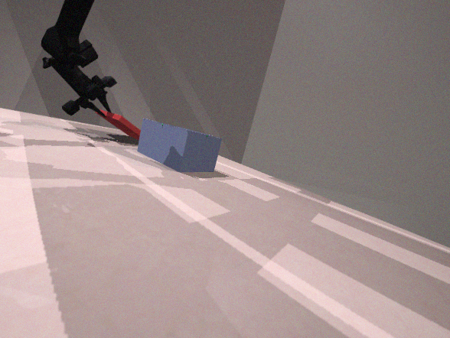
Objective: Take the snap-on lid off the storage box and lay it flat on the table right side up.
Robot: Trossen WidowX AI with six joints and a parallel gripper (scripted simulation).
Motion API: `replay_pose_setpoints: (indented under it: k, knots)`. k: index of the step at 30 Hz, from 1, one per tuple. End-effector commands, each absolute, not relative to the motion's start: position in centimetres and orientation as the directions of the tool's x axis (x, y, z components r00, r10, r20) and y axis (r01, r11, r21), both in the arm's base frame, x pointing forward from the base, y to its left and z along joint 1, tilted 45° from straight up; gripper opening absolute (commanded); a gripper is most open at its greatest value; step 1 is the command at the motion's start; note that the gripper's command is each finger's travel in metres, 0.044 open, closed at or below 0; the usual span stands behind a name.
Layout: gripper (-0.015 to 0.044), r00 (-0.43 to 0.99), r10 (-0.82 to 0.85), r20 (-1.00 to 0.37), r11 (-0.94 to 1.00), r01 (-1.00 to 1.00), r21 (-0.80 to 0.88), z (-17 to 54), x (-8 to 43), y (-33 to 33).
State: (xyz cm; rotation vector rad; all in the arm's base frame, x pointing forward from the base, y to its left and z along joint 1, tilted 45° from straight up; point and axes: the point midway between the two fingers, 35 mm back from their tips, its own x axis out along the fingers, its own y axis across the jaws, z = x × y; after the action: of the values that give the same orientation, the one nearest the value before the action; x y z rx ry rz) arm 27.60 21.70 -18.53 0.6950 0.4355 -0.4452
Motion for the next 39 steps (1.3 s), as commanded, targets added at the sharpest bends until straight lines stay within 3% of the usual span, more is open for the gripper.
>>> replay_pose_setpoints:
  k: [1,25,35,37,39]
  knots:
    - [0.0000,0.814,-0.245,-0.527,0.690,0.528,0.494,-19.1,27.5,21.2]
    - [0.0000,0.814,-0.246,-0.526,0.691,0.528,0.494,-20.4,27.8,19.9]
    - [0.0262,0.814,-0.246,-0.527,0.691,0.528,0.494,-19.7,27.9,20.9]
    - [0.0275,0.814,-0.246,-0.527,0.691,0.528,0.494,-19.7,27.9,20.9]
    - [0.0327,0.814,-0.246,-0.527,0.691,0.528,0.494,-19.7,27.6,20.7]
